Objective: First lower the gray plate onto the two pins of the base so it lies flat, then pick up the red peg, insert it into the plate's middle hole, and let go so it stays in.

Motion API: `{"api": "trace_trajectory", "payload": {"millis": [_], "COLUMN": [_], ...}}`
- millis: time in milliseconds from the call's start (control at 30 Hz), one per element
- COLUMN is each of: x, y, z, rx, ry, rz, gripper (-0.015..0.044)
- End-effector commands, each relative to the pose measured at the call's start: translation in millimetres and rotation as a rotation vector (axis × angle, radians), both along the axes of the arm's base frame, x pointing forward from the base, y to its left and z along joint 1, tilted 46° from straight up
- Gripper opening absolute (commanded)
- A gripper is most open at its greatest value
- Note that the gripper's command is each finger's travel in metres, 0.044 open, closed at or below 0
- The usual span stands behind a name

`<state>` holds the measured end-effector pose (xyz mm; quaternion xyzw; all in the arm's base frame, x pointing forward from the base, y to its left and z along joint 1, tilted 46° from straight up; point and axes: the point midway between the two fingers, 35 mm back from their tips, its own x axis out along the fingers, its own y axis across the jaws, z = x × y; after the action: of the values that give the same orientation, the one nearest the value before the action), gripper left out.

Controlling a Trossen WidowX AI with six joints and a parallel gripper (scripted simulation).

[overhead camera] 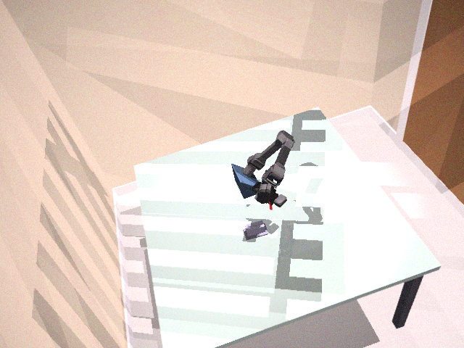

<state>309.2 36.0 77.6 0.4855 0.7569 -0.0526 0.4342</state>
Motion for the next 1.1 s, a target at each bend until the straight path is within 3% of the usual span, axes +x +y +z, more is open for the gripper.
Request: {"api": "trace_trajectory", "payload": {"millis": [0, 1067], "x": [10.3, 60.6], "y": [-8.7, -59.6], "z": [-8.1, -82.0], "rx": [-0.005, 0.002], "ry": [-0.004, 0.022], "rz": [0.000, -0.015], "gripper": [0.0000, 0.0000]}}
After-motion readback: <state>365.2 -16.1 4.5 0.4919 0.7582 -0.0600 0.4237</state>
